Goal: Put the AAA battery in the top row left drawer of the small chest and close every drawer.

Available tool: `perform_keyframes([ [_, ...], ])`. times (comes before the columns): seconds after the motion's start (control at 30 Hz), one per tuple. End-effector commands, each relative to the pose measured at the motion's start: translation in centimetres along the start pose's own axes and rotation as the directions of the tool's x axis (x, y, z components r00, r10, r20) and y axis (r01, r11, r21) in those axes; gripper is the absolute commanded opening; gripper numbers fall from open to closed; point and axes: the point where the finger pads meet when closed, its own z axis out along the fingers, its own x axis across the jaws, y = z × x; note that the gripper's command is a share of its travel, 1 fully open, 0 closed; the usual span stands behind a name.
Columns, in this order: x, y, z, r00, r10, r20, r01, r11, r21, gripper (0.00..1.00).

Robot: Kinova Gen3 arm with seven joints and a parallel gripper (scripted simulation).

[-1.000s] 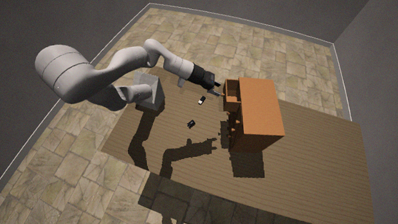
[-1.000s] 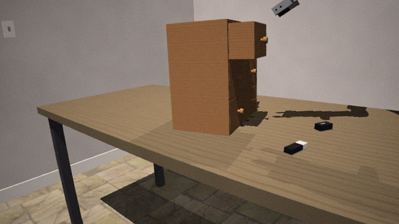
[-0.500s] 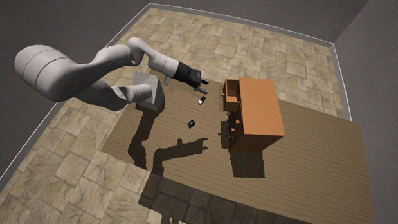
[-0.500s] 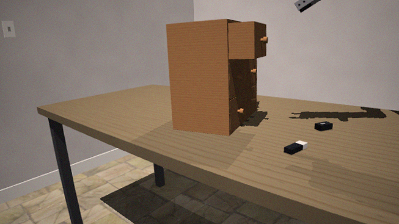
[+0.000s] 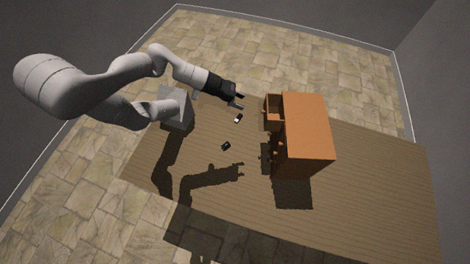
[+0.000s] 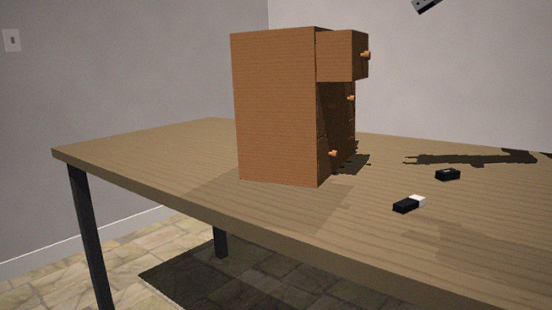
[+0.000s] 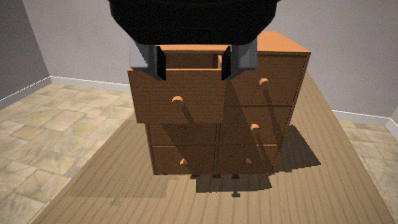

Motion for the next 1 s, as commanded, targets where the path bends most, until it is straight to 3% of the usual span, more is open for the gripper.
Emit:
perform_keyframes([
  [0.0,0.01,0.10,-0.02,1.000,0.001,0.000,-0.001,1.000,0.000,1.00],
  [0.3,-0.13,0.14,0.01,1.000,0.000,0.007,-0.001,1.000,0.023,1.00],
  [0.7,-0.19,0.34,-0.11,1.000,0.000,0.010,-0.001,0.995,0.103,1.00],
  [0.97,-0.10,0.67,-0.32,1.000,0.001,0.006,-0.002,0.978,0.210,1.00],
])
